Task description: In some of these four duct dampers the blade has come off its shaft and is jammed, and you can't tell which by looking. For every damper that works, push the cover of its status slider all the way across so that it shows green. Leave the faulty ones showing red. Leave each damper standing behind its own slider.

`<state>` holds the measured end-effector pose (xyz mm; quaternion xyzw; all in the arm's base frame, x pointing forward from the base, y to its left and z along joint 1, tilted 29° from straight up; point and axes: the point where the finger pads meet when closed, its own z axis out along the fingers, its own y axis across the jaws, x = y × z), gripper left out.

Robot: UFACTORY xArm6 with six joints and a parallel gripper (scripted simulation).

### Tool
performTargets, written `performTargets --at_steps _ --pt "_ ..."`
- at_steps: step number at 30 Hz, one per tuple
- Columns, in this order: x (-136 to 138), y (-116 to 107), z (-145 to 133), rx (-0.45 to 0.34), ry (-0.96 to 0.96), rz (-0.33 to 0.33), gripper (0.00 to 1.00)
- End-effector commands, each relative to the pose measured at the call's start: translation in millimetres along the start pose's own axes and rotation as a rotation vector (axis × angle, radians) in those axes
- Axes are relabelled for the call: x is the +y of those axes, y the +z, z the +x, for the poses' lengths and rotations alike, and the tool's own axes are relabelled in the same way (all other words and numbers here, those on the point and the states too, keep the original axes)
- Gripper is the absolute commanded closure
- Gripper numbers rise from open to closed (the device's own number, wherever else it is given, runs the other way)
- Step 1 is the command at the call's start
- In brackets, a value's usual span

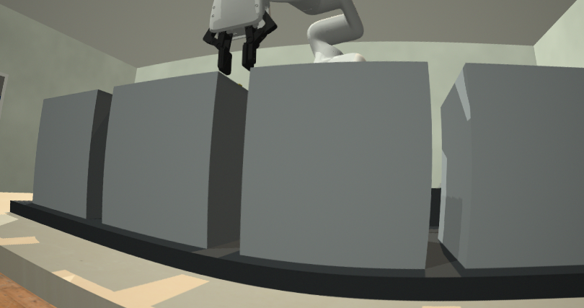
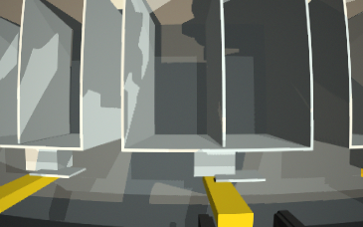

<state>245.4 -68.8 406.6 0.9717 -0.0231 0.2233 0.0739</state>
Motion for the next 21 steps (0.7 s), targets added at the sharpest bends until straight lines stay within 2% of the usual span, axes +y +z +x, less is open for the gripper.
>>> performTargets --at_steps 1,21 --pt "0.2 1.3 0.8 0.004 0.000 -0.001 0.61" --pt "0.7 31.6 1.1 0.004 0.000 -0.001 0.61"
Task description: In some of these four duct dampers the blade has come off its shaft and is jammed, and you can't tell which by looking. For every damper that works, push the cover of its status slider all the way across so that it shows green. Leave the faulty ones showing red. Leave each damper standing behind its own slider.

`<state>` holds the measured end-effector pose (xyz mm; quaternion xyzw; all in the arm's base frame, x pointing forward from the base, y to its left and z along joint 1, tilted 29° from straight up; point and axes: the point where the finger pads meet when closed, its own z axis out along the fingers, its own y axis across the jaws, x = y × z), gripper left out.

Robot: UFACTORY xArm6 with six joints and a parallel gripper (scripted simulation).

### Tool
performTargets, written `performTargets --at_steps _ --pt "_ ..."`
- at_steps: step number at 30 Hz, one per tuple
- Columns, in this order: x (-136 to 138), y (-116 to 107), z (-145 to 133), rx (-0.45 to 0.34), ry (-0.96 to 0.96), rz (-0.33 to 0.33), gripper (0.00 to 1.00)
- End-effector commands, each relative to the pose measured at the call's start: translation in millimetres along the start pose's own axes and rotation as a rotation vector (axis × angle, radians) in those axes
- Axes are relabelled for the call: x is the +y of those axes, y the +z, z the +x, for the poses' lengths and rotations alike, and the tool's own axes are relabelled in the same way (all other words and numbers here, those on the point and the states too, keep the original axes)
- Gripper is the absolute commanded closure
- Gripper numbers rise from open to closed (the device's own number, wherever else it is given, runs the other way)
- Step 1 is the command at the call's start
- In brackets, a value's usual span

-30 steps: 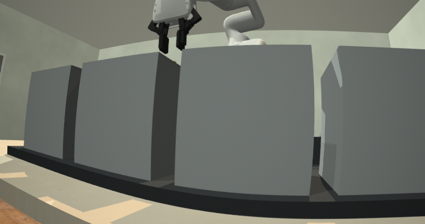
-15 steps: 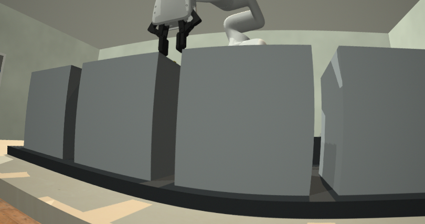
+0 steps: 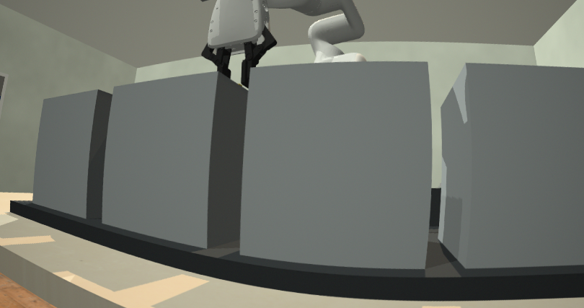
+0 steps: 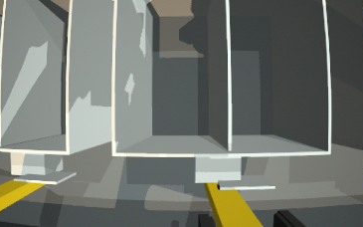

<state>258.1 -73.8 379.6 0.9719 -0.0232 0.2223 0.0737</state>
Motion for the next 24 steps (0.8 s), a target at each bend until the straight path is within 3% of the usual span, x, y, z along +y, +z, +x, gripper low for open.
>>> performTargets --at_steps 1,14,24 --pt "0.4 3.8 1.4 0.006 0.000 -0.001 0.61" --pt "0.9 31.6 1.8 0.006 0.000 -0.001 0.61" --pt "1.0 40.8 1.9 0.006 0.000 -0.001 0.61"
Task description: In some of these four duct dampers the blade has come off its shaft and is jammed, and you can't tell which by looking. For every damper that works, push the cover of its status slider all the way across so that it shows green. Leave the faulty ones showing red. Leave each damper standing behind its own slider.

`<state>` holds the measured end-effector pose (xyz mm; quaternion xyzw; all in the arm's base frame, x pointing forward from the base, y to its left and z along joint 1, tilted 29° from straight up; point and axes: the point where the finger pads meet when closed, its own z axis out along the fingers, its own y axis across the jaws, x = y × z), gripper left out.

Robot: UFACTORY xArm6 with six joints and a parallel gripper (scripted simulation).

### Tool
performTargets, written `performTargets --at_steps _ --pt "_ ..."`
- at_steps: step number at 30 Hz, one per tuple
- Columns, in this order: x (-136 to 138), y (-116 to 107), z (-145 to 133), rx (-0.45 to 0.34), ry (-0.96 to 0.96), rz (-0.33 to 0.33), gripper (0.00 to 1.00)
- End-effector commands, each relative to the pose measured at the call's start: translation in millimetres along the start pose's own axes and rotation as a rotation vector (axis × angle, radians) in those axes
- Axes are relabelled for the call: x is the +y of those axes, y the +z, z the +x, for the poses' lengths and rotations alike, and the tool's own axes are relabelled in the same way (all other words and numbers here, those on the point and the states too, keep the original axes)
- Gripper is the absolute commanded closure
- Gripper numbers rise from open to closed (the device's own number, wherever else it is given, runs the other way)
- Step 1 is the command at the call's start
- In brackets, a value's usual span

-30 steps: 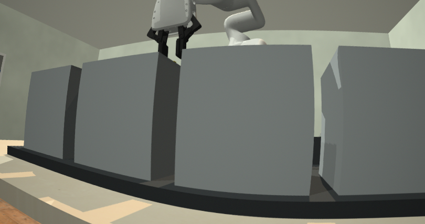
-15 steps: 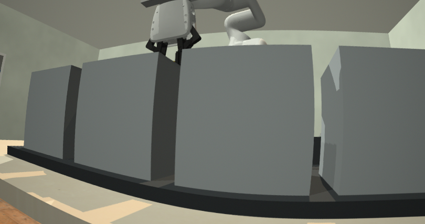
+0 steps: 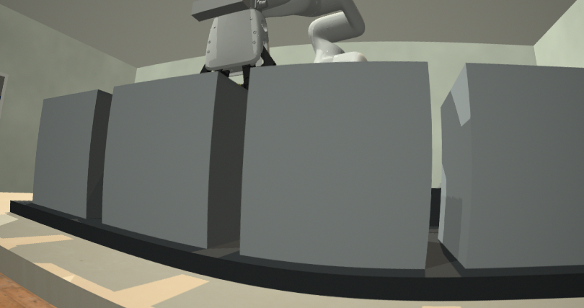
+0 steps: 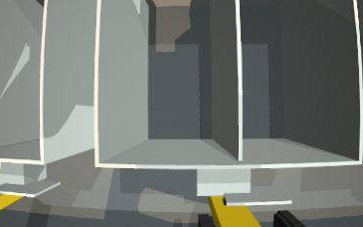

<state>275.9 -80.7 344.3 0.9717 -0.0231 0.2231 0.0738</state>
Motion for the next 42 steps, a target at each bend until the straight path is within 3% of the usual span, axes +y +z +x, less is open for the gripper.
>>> performTargets --at_steps 1,21,22,42 --pt "0.3 1.3 1.1 0.004 0.000 -0.001 0.61" --pt "0.3 3.2 1.1 0.004 0.000 -0.001 0.61" --pt "0.3 3.2 1.1 0.004 0.000 -0.001 0.81" --pt "0.3 3.2 1.1 0.004 0.000 -0.001 0.81"
